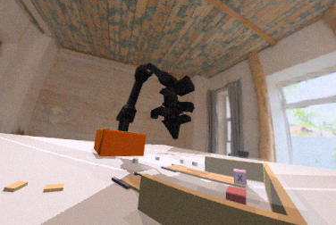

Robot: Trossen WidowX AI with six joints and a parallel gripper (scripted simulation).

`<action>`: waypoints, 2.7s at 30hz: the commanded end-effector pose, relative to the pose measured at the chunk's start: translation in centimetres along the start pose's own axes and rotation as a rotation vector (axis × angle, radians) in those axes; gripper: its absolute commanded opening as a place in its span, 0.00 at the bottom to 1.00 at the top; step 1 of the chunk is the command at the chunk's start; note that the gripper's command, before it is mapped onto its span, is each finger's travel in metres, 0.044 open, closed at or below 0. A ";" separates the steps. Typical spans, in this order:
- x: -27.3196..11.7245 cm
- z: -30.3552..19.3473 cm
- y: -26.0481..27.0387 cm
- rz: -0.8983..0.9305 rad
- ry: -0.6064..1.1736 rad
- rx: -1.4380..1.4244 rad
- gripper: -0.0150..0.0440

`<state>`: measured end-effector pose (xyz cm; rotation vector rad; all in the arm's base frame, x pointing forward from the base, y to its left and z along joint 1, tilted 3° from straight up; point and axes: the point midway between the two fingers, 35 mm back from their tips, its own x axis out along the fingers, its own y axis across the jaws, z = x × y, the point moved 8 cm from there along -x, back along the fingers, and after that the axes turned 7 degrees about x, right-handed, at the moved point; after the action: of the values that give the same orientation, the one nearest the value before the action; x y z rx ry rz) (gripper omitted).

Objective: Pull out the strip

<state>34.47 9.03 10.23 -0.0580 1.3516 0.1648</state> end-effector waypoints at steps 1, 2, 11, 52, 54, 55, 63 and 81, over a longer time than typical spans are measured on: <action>2.1 1.2 1.5 -0.010 0.162 -0.042 0.25; 2.7 1.3 1.8 -0.013 0.203 -0.050 0.25; 3.7 1.4 2.4 -0.016 0.236 -0.057 0.25; 10.0 -0.2 2.6 -0.016 0.236 -0.056 0.25; 10.0 -0.2 2.6 -0.016 0.236 -0.056 0.25; 10.0 -0.2 2.6 -0.016 0.236 -0.056 0.25; 10.0 -0.2 2.6 -0.016 0.236 -0.056 0.25; 10.1 -0.3 2.6 -0.016 0.236 -0.056 0.25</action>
<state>35.92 12.35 0.55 -0.1450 1.5827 0.1886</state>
